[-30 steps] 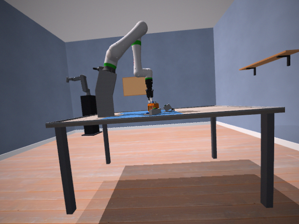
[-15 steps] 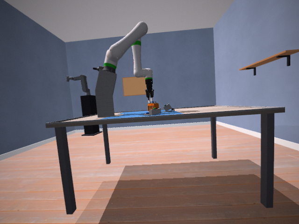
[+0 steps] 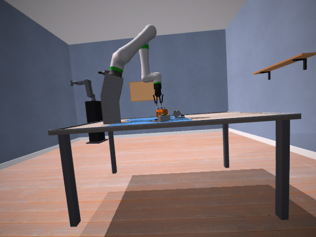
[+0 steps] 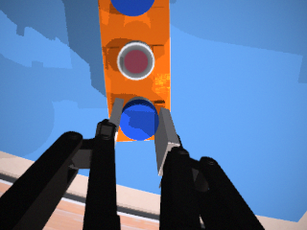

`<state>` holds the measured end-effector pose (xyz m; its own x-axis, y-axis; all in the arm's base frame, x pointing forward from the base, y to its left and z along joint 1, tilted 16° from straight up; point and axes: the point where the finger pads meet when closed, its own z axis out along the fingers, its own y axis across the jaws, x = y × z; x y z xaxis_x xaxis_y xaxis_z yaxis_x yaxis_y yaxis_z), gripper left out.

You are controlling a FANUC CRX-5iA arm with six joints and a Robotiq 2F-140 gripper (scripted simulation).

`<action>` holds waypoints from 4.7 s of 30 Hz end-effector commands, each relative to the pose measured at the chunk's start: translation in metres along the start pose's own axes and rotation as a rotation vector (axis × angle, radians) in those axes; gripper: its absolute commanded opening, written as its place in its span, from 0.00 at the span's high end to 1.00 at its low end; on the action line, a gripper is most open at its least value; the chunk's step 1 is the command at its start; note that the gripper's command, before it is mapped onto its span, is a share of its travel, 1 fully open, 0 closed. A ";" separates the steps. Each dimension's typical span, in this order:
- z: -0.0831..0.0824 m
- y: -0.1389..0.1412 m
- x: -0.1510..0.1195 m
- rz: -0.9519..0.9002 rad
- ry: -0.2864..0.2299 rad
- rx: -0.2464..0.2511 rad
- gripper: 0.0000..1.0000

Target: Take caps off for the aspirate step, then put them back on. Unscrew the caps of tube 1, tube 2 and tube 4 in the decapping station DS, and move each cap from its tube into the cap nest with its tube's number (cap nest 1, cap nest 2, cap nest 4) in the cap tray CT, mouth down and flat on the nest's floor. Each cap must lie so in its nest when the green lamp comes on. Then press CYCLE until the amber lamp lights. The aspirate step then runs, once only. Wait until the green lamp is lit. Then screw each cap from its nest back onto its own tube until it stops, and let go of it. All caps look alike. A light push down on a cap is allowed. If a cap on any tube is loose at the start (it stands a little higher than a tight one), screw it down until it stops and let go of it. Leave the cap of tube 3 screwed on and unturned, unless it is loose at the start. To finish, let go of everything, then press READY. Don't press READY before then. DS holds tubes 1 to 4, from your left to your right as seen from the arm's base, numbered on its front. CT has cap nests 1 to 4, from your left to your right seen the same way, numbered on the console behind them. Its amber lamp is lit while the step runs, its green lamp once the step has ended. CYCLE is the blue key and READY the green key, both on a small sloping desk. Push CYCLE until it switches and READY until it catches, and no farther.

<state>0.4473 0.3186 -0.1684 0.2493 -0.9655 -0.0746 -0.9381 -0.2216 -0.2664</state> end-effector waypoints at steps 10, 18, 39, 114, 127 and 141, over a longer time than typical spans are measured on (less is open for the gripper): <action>0.000 0.000 0.000 0.247 0.009 0.005 0.65; 0.000 0.000 0.000 0.247 0.009 0.005 0.65; 0.000 0.000 0.000 -0.669 0.011 0.001 0.65; 0.000 0.000 0.000 -0.246 0.010 0.003 0.65; 0.000 -0.001 0.000 -0.800 0.011 0.000 0.65; 0.000 0.000 0.000 -0.800 0.011 0.000 1.00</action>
<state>0.4476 0.3189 -0.1688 0.8437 -0.5156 0.1495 -0.4755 -0.8470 -0.2376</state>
